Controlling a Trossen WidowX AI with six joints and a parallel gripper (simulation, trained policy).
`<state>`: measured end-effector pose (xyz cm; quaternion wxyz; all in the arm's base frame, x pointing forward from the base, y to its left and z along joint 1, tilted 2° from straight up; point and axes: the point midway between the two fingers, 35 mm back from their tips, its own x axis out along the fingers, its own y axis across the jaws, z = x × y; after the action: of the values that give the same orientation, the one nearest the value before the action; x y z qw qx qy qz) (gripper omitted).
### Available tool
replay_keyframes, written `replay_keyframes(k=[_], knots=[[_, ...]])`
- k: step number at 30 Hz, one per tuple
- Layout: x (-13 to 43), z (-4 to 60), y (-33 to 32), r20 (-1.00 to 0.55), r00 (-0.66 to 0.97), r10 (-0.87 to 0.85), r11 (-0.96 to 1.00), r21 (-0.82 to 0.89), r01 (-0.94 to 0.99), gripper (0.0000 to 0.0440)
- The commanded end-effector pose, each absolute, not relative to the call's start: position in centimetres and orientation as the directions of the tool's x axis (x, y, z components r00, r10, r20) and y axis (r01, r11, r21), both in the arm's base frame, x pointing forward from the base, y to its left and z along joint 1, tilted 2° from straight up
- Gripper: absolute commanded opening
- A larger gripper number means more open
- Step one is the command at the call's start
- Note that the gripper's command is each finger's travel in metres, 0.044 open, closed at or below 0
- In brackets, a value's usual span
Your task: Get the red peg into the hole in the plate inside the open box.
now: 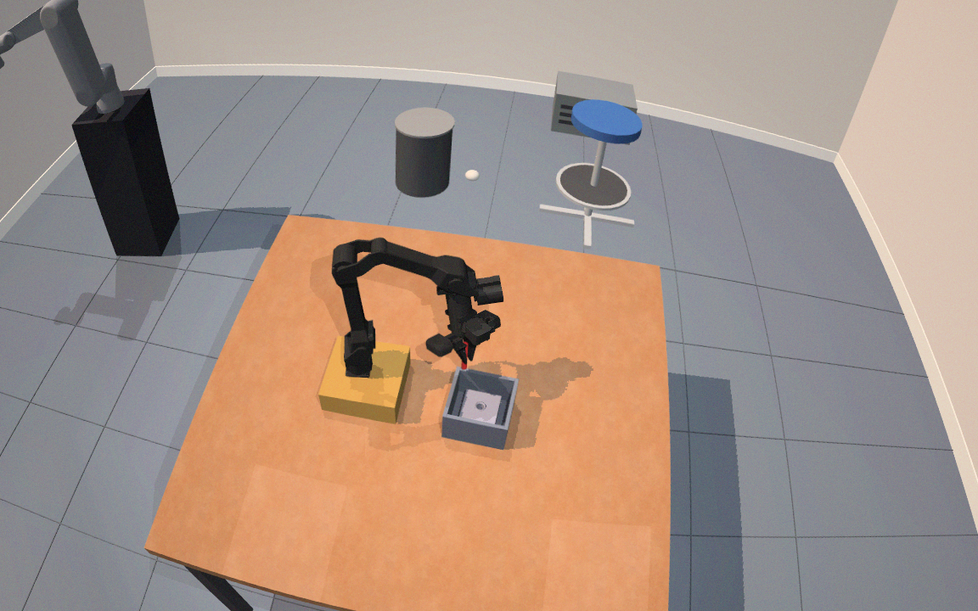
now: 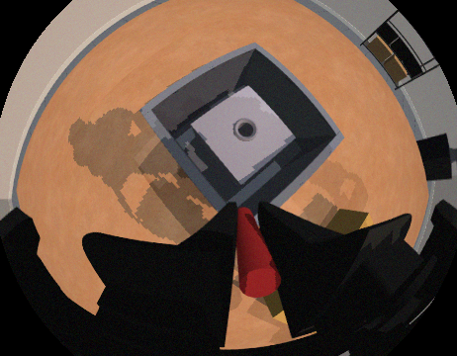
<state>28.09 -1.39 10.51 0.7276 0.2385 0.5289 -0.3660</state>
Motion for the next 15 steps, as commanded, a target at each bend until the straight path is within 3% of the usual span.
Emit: replay_keyframes(k=[1, 15], knots=[[29.1, 10.7, -2.6, -0.945, 0.177, -0.274, 0.603, -0.025, 0.798, 0.0000], [31.5, 9.4, -7.4, -0.950, 0.172, -0.259, 0.529, 0.010, 0.849, 0.0002]])
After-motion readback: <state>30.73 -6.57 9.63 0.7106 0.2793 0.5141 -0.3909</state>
